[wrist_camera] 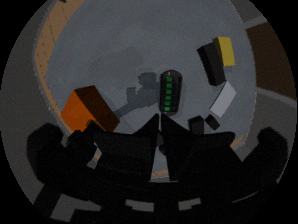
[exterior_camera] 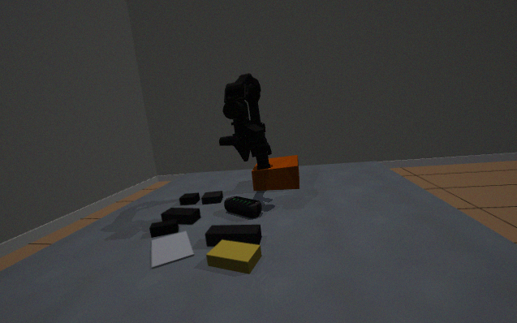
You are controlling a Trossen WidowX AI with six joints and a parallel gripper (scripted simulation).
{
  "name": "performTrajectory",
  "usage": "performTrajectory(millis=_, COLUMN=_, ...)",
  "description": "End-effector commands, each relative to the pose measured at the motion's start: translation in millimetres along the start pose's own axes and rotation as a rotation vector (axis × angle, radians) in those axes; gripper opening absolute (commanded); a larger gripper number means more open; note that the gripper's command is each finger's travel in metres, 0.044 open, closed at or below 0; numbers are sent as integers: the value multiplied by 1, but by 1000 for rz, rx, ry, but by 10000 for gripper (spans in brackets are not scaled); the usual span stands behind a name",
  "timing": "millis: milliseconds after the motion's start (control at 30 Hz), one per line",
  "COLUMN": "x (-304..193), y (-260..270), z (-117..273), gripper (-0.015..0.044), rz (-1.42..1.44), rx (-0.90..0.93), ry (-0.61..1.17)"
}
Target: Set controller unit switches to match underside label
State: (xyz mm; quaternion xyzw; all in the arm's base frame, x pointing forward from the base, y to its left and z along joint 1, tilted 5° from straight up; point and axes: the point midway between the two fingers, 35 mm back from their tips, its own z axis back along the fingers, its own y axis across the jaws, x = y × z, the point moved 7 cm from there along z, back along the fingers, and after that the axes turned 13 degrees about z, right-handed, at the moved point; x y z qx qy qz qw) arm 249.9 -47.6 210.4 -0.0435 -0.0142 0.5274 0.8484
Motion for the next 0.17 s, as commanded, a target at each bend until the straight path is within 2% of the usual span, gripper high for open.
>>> performTrajectory(millis=0, x=0, y=0, z=1, gripper=0, rz=-4, rx=1, ry=2)
performTrajectory(millis=133, x=0, y=0, z=1, gripper=0, rz=-4, rx=1, ry=2)
